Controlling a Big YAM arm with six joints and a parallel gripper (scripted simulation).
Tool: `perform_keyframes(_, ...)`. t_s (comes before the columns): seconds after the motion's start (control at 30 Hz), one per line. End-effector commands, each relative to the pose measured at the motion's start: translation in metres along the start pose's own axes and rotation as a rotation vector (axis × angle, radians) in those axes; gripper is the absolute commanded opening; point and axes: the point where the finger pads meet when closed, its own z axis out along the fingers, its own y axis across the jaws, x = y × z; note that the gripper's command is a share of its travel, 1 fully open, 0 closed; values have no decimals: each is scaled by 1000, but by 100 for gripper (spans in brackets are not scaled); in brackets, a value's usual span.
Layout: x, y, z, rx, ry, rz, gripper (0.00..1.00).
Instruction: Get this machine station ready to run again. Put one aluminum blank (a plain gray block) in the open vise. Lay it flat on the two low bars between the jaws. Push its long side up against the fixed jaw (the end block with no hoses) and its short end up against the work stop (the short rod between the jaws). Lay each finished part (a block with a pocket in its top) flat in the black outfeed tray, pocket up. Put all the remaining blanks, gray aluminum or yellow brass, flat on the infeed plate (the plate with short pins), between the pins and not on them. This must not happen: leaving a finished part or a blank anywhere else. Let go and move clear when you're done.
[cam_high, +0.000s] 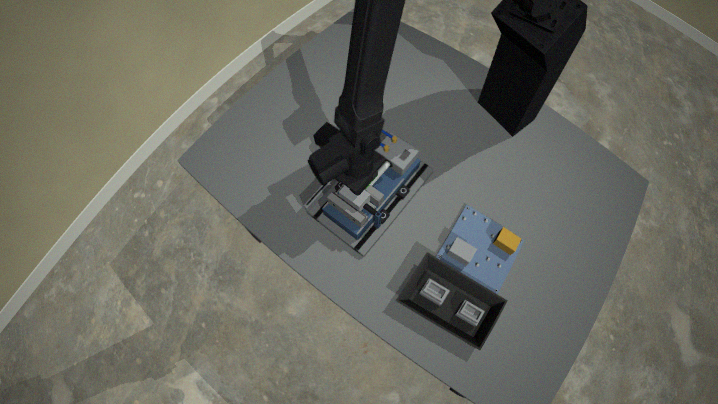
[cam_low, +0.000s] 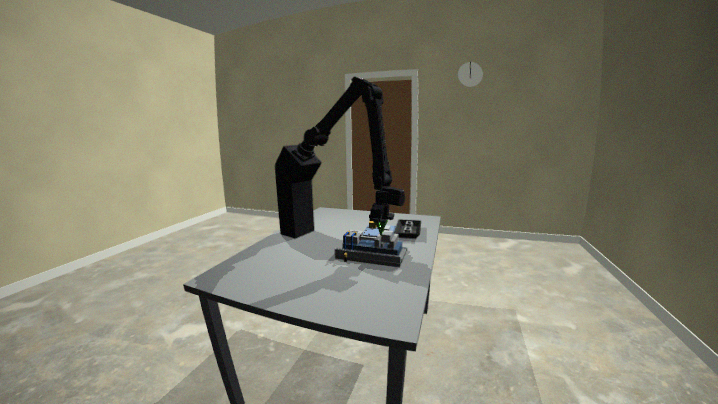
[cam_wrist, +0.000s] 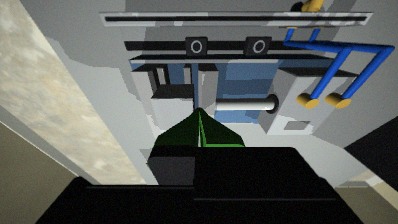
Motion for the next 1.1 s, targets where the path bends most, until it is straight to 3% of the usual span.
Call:
perform_keyframes(0.0, 5, 12, 0, -12, 2, -2, 0)
perform_keyframes(1.07, 6, 19, 2, -14, 2, -3, 0)
